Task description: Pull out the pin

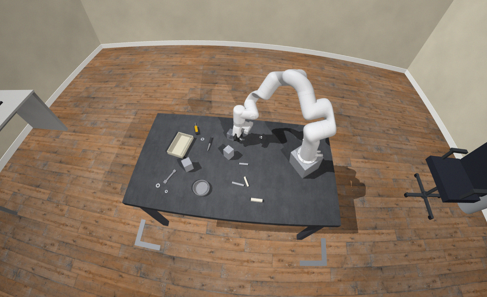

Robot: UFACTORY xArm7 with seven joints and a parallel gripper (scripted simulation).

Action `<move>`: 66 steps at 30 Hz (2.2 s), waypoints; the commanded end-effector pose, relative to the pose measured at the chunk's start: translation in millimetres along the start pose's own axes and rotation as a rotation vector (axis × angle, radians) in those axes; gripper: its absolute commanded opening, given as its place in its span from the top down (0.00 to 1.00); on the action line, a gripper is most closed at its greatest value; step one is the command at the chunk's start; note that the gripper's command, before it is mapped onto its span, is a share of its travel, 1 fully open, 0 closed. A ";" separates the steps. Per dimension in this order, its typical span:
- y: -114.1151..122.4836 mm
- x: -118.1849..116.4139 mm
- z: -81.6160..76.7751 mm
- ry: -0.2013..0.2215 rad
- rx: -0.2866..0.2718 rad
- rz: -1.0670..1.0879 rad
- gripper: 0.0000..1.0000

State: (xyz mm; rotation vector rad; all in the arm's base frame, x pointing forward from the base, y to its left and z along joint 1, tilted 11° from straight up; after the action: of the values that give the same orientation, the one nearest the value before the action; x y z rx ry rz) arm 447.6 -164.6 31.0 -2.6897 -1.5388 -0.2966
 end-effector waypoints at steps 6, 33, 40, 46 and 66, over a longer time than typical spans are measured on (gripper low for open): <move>1.4 0.2 -1.2 0.000 -0.004 0.000 1.00; 1.4 0.2 -1.2 0.000 -0.004 0.000 1.00; 1.4 0.2 -1.2 0.000 -0.004 0.000 1.00; -1.1 -0.2 -0.8 0.000 -0.004 -0.001 1.00; -3.0 -0.7 -0.4 0.000 -0.002 0.000 1.00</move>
State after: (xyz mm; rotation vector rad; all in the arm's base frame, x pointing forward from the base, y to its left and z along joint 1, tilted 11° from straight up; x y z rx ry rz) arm 443.2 -162.8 29.5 -2.6878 -1.5385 -0.2947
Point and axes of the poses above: the point where the finger pads meet when closed, its own z axis out along the fingers, its own x axis across the jaws, y = z × x, the point moved 10 cm from there along -z, back along the fingers, and after that the axes turned 12 degrees about z, right-handed, at the moved point
